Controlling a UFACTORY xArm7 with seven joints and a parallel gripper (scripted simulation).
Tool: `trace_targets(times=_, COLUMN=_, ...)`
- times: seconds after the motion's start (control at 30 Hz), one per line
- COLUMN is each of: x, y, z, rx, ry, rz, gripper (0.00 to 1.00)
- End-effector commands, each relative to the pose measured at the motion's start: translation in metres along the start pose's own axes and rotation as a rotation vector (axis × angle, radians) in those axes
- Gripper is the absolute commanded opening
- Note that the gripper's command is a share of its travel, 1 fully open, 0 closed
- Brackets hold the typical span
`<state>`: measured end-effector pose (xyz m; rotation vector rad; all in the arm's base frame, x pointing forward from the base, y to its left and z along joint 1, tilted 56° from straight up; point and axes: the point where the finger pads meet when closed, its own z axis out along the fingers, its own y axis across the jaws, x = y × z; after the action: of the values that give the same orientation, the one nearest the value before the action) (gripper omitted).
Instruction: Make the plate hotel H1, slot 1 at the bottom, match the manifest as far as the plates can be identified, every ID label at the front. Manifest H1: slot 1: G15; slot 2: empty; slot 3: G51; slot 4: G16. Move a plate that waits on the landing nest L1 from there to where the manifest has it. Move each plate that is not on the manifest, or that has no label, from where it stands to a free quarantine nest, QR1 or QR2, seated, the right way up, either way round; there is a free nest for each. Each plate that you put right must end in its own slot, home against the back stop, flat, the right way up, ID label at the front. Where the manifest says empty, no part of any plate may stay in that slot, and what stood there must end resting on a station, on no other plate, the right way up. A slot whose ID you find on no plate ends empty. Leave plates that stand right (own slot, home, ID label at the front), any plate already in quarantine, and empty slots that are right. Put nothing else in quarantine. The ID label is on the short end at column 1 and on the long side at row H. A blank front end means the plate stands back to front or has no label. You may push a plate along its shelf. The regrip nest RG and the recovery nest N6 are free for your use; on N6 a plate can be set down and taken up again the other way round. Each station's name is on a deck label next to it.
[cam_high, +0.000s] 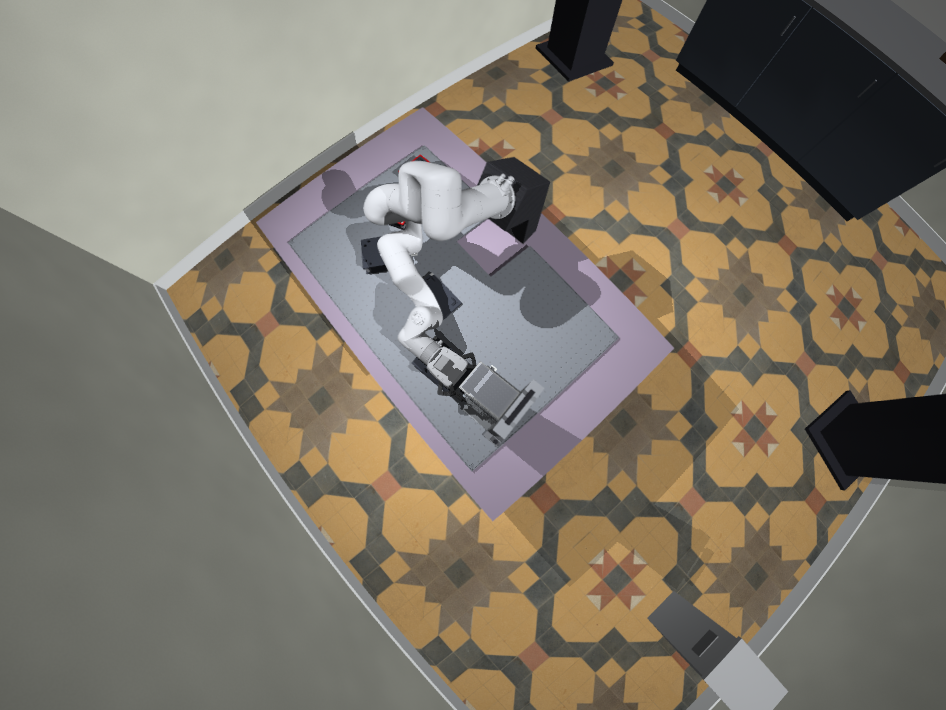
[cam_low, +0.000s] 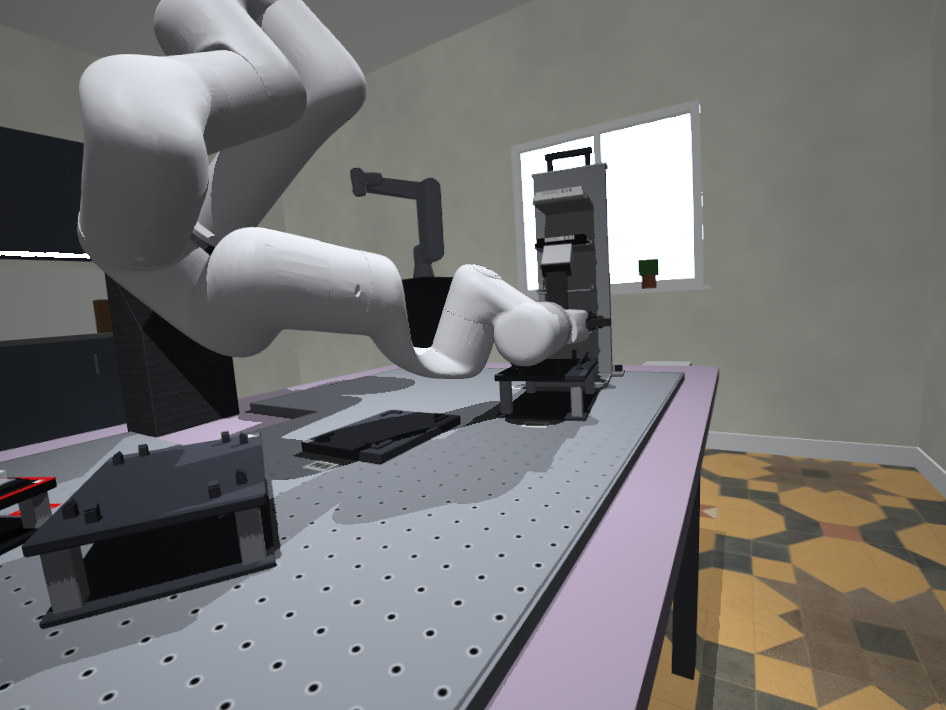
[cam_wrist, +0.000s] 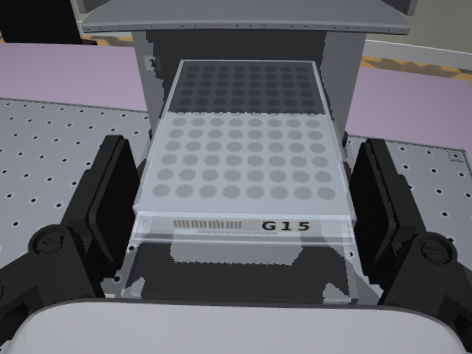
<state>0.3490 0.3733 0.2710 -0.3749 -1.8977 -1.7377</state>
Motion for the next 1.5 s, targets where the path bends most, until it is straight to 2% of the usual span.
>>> trace_targets(times=0.0, x=0.0016, y=0.0001, z=0.0004, rx=0.001, ry=0.002, rz=-0.002, gripper=0.00)
trace_targets(times=0.4, x=0.0007, y=0.0001, z=0.0004, rx=0.001, ry=0.002, rz=-0.002, gripper=0.00)
trace_targets(times=0.43, x=0.0007, y=0.0001, z=0.0004, rx=0.001, ry=0.002, rz=-0.002, gripper=1.00)
trace_targets(times=1.3, x=0.0007, y=0.0001, z=0.0004, rx=0.001, ry=0.002, rz=-0.002, gripper=1.00)
trace_targets(times=1.47, x=0.0006, y=0.0001, z=-0.0063, rx=0.001, ry=0.002, rz=-0.002, gripper=1.00)
